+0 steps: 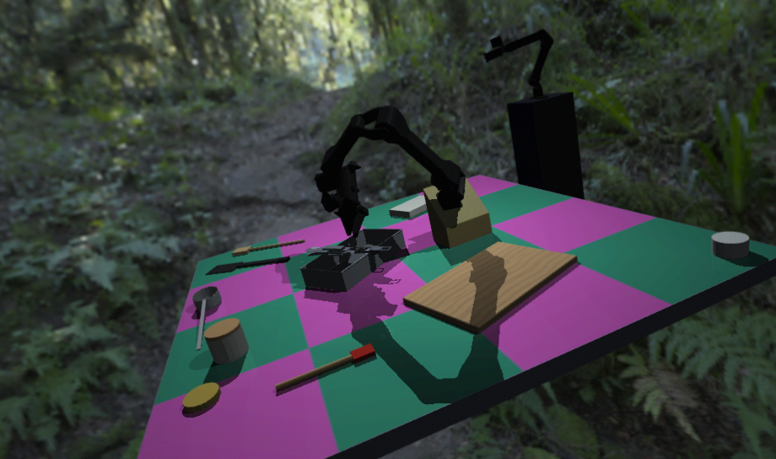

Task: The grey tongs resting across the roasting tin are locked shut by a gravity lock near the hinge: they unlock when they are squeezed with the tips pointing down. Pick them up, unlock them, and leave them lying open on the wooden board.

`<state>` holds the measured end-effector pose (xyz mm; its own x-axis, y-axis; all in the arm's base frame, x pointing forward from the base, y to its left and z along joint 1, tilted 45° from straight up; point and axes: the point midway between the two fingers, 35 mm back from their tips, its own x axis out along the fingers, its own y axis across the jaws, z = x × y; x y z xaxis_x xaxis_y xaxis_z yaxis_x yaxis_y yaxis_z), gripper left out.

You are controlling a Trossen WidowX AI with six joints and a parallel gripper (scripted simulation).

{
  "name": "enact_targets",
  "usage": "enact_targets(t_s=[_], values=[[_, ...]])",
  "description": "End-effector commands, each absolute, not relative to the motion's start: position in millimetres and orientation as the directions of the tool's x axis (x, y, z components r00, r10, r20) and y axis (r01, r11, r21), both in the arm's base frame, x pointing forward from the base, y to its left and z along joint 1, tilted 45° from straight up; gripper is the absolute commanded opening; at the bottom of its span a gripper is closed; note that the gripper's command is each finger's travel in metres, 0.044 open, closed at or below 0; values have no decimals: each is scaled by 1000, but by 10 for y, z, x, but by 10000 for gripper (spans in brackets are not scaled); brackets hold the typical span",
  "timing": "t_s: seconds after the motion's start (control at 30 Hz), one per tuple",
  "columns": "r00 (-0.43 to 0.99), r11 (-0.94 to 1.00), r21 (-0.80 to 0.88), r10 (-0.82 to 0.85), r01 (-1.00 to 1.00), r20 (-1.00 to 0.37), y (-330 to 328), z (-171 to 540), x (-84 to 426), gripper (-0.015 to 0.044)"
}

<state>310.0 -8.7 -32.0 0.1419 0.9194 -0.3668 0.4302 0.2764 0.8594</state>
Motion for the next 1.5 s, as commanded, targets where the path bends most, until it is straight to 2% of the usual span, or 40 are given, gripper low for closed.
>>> enact_targets(t_s=[0.0,1.47], values=[[142,275,858,919,433,-366,-50,-331,3111,260],[144,271,859,921,433,-363,611,-585,3223,260]])
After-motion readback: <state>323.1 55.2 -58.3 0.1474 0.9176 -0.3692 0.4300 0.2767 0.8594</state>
